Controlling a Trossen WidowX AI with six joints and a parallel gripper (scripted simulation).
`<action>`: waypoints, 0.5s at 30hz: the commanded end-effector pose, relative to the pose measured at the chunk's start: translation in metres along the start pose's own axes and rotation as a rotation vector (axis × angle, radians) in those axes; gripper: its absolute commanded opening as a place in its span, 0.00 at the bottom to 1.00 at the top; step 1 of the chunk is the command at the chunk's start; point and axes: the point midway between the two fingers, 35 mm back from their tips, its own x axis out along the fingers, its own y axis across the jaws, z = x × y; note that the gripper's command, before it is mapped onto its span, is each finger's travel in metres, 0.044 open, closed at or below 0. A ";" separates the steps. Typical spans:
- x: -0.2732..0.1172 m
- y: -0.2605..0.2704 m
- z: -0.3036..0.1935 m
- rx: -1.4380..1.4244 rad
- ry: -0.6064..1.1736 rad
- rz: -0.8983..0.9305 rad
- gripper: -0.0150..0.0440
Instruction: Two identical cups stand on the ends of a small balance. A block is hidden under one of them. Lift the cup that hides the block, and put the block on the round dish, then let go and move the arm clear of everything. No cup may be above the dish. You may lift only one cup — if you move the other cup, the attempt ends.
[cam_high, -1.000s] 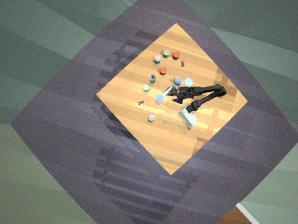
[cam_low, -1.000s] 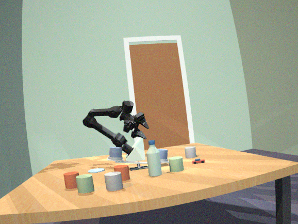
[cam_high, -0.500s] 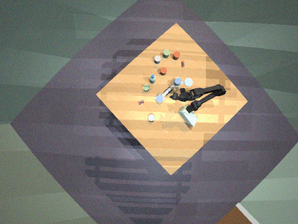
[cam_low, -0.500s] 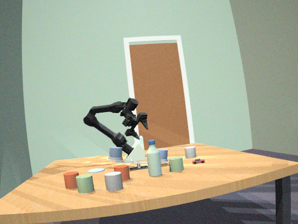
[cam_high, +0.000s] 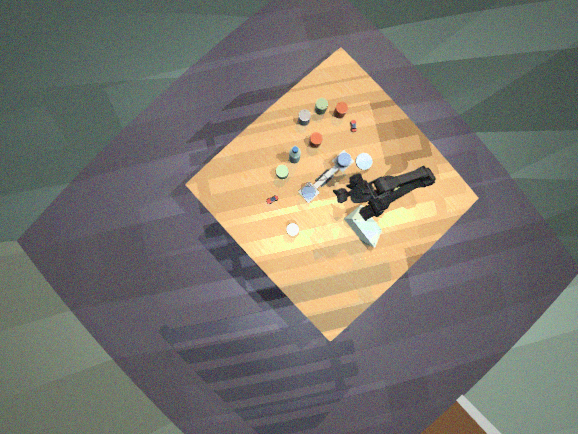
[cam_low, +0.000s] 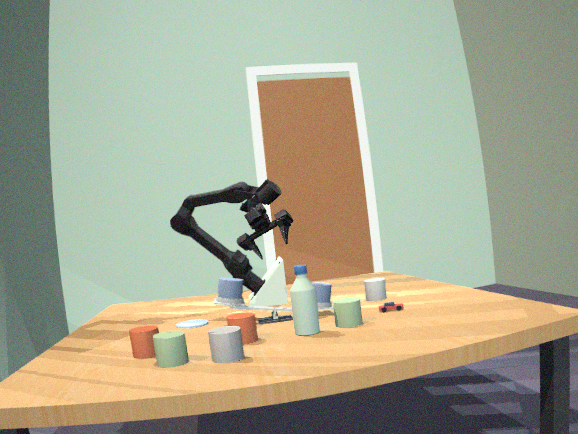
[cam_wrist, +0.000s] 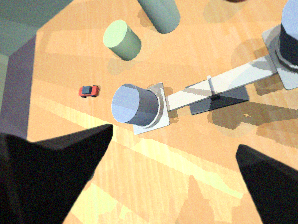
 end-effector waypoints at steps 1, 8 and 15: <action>-0.008 -0.002 0.004 -0.141 -0.054 -0.042 1.00; -0.024 -0.006 0.012 -0.357 -0.142 -0.105 1.00; -0.037 -0.007 0.019 -0.526 -0.213 -0.156 1.00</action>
